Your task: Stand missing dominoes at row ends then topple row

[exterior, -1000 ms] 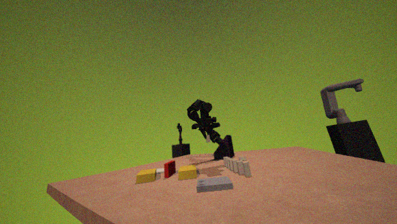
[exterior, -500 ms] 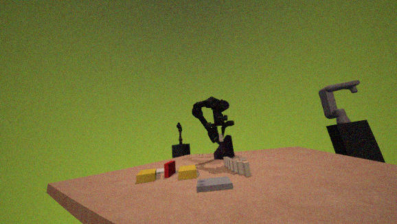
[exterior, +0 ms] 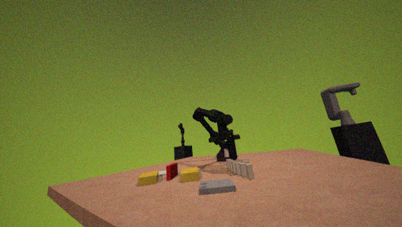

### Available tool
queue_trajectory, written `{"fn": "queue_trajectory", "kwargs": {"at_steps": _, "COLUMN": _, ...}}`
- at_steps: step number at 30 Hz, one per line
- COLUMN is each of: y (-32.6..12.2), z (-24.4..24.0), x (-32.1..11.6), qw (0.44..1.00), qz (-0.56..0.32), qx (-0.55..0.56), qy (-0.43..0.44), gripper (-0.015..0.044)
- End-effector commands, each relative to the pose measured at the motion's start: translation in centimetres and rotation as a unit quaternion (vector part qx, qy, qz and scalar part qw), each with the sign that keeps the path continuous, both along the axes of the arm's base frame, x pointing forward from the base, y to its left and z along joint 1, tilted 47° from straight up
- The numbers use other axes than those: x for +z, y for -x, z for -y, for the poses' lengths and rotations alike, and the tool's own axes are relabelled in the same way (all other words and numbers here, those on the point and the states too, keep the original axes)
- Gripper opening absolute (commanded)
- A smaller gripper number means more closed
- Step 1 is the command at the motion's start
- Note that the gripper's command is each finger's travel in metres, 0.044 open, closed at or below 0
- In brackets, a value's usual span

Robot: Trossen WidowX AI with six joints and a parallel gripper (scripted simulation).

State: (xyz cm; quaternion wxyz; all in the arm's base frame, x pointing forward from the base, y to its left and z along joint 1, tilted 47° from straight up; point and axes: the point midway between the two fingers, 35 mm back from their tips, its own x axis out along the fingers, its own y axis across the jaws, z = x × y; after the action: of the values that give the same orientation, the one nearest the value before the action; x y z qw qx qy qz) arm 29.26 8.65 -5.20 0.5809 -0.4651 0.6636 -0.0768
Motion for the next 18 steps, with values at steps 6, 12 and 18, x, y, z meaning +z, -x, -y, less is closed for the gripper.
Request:
{"fn": "queue_trajectory", "kwargs": {"at_steps": 6, "y": 0.1, "z": 3.8, "x": -3.0, "qw": 1.000, "qz": 0.000, "qx": 0.001, "qy": 0.006, "gripper": 0.0107}}
{"fn": "queue_trajectory", "kwargs": {"at_steps": 12, "y": 0.1, "z": 4.1, "x": -3.2, "qw": 1.000, "qz": 0.000, "qx": 0.001, "qy": 0.007, "gripper": 0.0107}}
{"fn": "queue_trajectory", "kwargs": {"at_steps": 18, "y": 0.1, "z": 4.1, "x": -3.2, "qw": 1.000, "qz": 0.000, "qx": 0.001, "qy": 0.007, "gripper": 0.0107}}
